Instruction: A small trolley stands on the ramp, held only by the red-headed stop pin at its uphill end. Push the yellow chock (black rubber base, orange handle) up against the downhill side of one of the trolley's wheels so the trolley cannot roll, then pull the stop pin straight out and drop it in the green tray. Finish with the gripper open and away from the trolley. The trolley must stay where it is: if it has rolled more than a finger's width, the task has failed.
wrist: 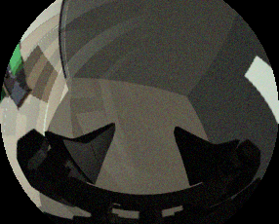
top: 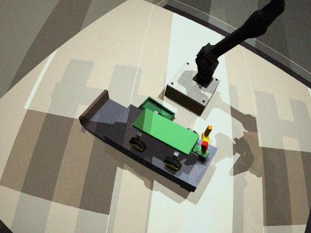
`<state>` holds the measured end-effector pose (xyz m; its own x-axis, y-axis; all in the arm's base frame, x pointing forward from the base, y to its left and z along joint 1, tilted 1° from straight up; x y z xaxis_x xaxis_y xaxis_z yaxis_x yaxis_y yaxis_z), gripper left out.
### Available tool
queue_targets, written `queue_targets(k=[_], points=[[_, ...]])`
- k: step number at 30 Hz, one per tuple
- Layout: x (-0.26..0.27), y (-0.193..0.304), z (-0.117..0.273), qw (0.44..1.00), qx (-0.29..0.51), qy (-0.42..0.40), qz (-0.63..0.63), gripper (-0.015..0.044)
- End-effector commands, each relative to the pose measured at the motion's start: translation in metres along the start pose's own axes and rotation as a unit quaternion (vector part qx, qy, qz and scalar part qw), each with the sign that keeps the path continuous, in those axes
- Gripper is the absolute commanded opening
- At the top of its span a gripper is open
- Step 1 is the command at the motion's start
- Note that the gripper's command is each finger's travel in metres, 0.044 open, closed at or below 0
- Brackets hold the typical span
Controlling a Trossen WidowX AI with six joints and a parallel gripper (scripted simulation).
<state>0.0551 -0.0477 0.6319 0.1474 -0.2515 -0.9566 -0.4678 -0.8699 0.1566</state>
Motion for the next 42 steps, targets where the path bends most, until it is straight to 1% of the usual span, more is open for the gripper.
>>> queue_targets(k=[1, 4, 8, 11, 15, 22, 32, 42], points=[[0.0, 0.0, 0.0, 1.0, -0.002, 0.0, -0.001, 0.0374], [0.003, 0.0, -0.004, 0.999, -0.025, -0.002, -0.02, 0.0295], [0.012, 0.004, -0.011, 0.996, -0.047, -0.012, -0.076, 0.019], [0.02, 0.008, -0.018, 0.99, -0.054, -0.023, -0.129, 0.019], [0.039, 0.013, -0.033, 0.966, -0.069, -0.054, -0.244, 0.019], [0.077, 0.011, -0.061, 0.892, -0.082, -0.126, -0.426, 0.019], [0.137, -0.018, -0.093, 0.737, -0.061, -0.256, -0.622, 0.019], [0.194, -0.069, -0.112, 0.558, 0.013, -0.387, -0.734, 0.019]])
Point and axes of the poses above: the point midway between the two fingers, 35 mm back from their tips, its own z axis back along the fingers, its own x axis across the jaws, y = z × x, the point moved 9 cm from there along z, back along the fingers, and after that the axes turned 2 degrees about z, right-handed, at the moved point
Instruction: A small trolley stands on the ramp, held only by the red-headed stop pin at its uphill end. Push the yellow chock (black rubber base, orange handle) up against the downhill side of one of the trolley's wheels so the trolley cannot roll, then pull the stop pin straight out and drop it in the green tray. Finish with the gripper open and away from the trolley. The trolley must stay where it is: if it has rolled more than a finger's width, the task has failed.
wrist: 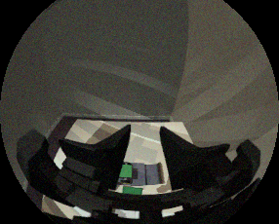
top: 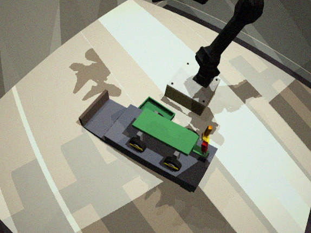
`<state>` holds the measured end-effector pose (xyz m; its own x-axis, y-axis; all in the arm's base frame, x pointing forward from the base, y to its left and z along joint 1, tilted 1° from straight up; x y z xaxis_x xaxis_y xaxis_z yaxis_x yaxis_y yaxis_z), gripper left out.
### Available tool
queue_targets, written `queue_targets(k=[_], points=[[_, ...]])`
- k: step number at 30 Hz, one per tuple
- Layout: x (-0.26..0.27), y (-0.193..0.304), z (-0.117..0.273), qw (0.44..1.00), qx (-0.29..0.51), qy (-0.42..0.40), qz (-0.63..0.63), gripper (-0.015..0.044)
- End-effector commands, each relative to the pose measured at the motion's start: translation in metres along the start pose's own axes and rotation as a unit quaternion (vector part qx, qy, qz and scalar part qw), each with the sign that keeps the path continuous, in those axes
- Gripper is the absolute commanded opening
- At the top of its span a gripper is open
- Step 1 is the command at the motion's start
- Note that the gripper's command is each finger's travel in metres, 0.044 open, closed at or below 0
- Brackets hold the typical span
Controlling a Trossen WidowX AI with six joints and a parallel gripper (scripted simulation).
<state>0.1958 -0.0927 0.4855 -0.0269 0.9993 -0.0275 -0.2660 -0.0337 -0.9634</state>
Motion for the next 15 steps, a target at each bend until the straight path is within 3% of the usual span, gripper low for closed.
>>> queue_targets(k=[1, 15], points=[[0.012, 0.021, -0.029, 0.993, 0.055, -0.031, -0.095, 0.019], [0.08, 0.094, -0.089, 0.91, 0.256, -0.055, -0.322, 0.019]])
Point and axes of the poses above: the point midway between the two fingers, 35 mm back from their tips, its own z axis back along the fingers, its own x axis across the jaws, y = z × x, the point moved 9 cm from there along z, back along the fingers, and after that the axes turned 2 degrees about z, right-handed, at the moved point
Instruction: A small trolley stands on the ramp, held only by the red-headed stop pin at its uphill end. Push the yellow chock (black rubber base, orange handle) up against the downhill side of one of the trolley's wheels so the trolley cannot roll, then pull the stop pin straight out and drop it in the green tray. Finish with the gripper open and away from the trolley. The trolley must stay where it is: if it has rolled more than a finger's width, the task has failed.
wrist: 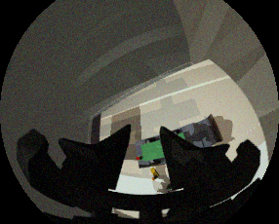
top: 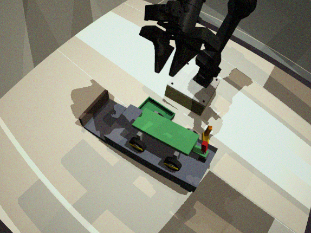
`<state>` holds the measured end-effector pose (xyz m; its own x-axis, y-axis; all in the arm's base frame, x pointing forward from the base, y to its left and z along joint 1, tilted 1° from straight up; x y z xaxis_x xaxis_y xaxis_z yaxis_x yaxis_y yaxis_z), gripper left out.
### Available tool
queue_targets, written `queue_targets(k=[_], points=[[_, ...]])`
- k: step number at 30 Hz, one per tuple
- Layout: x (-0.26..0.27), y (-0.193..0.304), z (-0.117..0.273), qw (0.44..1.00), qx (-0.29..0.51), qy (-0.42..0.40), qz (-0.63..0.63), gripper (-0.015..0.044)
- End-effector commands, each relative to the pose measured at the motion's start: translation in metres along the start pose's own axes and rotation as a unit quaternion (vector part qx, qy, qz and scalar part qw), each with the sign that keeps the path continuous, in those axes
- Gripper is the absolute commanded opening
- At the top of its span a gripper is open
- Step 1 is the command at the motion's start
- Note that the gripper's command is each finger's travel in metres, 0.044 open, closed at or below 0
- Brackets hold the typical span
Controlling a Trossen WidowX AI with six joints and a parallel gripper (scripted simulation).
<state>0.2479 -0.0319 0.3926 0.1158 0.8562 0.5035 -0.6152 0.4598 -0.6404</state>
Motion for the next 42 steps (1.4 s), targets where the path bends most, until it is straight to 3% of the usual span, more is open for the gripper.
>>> queue_targets(k=[1, 19, 31, 42], points=[[0.006, 0.025, -0.029, 0.995, 0.066, 0.016, -0.07, 0.019], [0.029, 0.157, -0.092, 0.915, 0.248, 0.193, -0.252, 0.019], [0.024, 0.247, -0.095, 0.851, 0.254, 0.36, -0.285, 0.019], [0.02, 0.257, -0.1, 0.848, 0.251, 0.369, -0.285, 0.019]])
Point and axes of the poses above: the point midway between the two fingers, 35 mm back from their tips, its own z axis back along the fingers, its own x axis across the jaws, y = z × x, the point moved 9 cm from there along z, back along the fingers, and after that the axes turned 2 degrees about z, right-handed, at the moved point
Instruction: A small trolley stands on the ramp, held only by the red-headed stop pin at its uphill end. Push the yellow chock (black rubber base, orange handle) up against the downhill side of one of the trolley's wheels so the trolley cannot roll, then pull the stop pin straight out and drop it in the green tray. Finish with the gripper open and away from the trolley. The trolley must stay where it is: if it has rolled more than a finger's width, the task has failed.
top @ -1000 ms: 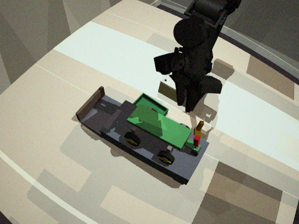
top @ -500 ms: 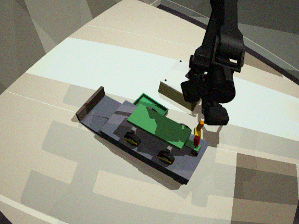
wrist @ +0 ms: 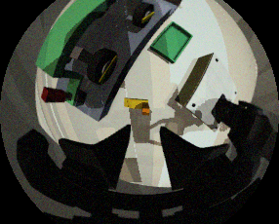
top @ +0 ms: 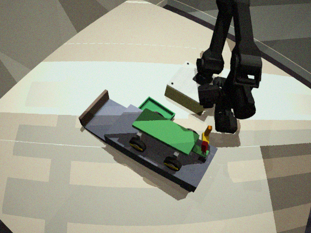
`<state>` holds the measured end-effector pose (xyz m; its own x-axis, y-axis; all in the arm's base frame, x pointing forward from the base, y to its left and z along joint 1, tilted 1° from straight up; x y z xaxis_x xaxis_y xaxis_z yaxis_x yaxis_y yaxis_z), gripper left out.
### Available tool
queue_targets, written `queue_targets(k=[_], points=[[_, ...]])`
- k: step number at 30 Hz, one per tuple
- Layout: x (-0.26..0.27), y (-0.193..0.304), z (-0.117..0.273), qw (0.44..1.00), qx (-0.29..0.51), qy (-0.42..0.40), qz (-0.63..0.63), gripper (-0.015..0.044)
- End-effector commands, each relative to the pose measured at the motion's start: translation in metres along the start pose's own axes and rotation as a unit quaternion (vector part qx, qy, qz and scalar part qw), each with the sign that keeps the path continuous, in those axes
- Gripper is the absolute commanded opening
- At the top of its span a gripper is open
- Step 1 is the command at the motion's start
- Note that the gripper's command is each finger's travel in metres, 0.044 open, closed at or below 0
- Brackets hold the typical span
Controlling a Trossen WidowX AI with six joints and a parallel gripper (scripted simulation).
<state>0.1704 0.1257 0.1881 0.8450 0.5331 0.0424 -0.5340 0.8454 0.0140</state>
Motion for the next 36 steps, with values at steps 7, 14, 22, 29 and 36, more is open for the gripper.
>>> queue_targets(k=[7, 14, 22, 29, 36], points=[[0.0, 0.001, -0.031, 1.0, -0.004, 0.006, -0.003, 0.019], [-0.002, 0.001, -0.045, 1.0, -0.004, 0.006, -0.003, 0.019], [-0.001, 0.001, -0.052, 1.0, -0.004, 0.006, -0.003, 0.019], [-0.001, 0.001, -0.063, 1.0, -0.004, 0.006, -0.003, 0.019], [-0.002, 0.0, -0.074, 1.0, -0.004, 0.006, -0.003, 0.019]])
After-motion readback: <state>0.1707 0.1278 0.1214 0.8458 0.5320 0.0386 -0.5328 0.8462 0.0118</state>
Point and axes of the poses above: the point midway between the two fingers, 35 mm back from their tips, its own z axis back along the fingers, its own x axis across the jaws, y = z × x, the point moved 9 cm from there along z, back along the fingers, and after that the axes turned 2 degrees about z, right-handed, at the moved point
